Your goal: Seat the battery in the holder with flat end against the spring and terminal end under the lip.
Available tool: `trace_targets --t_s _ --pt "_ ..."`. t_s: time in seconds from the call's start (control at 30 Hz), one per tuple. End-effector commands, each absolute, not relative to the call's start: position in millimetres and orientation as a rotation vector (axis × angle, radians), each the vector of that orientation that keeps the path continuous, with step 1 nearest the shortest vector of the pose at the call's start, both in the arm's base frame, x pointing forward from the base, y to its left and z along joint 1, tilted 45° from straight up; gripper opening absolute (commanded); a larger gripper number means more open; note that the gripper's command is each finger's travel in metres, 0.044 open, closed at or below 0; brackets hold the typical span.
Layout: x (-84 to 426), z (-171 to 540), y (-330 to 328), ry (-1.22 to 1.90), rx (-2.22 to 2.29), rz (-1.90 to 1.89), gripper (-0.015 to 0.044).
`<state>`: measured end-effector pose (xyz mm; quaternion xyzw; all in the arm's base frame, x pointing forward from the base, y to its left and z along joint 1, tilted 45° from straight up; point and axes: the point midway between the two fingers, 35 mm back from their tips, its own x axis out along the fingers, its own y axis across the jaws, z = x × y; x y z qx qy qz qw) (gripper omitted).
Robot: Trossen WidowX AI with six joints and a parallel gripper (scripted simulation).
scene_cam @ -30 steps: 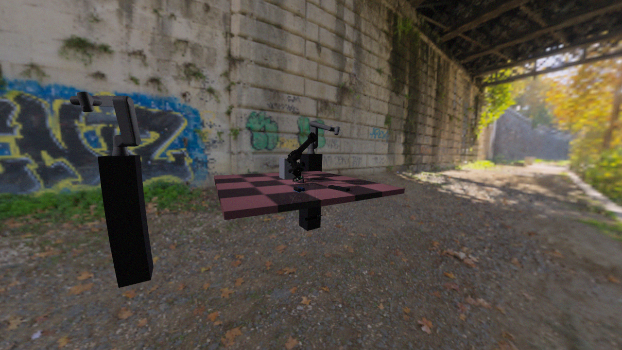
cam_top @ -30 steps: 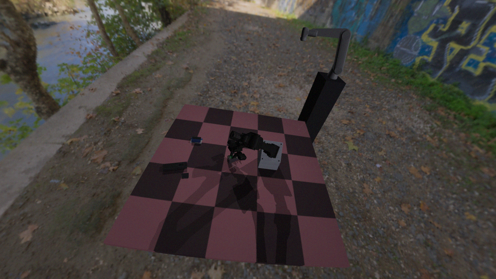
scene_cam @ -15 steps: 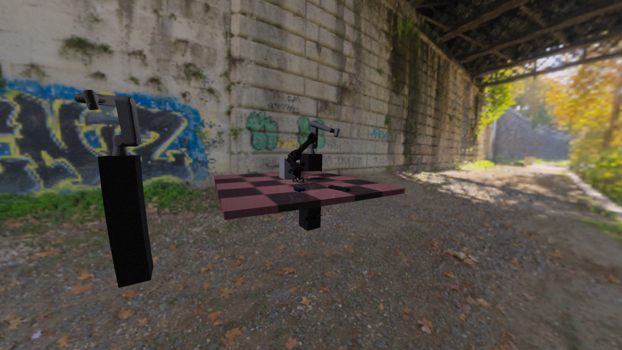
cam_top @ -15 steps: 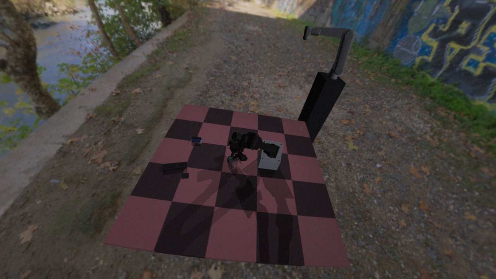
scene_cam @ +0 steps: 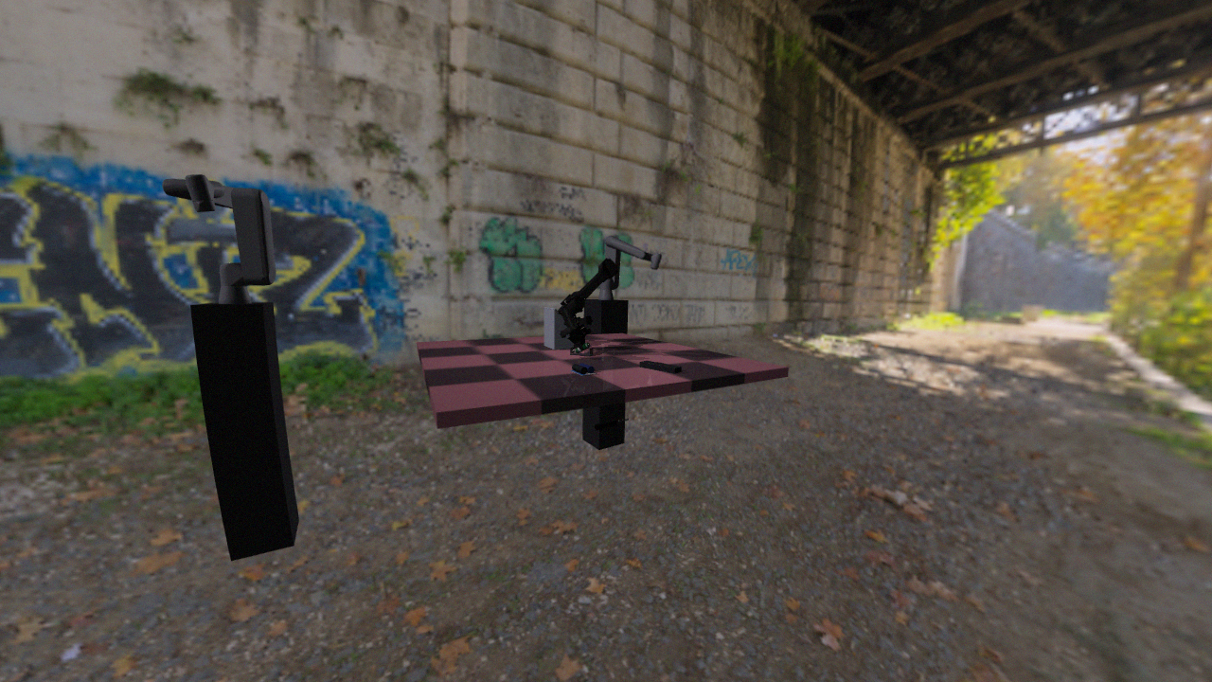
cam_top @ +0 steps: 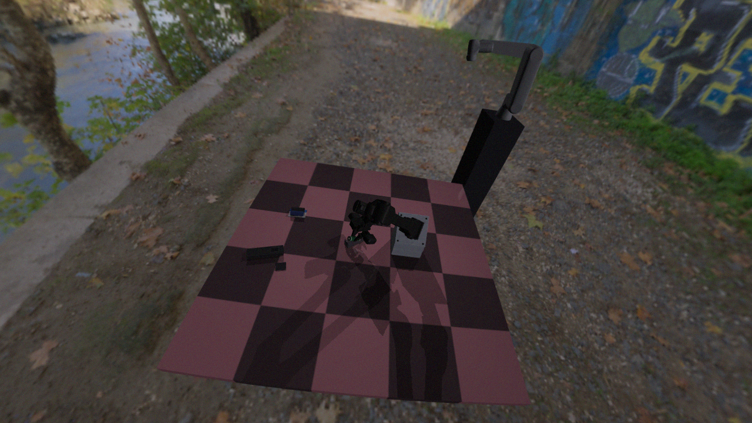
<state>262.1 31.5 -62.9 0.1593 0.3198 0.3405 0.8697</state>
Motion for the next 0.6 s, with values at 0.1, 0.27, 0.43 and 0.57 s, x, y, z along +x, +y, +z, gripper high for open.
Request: trace_targets --t_s 0.1,0.27,0.43,0.57 --pt "254.3 -68.3 30.6 0.675 0.336 0.707 0.0083" --pt "250.3 -70.3 29.4 0.675 0.334 0.701 0.0083" --pt "247.5 -71.6 28.6 0.678 0.332 0.695 0.0083" --pt "246.7 -71.8 28.6 0.681 0.33 0.69 0.0083"
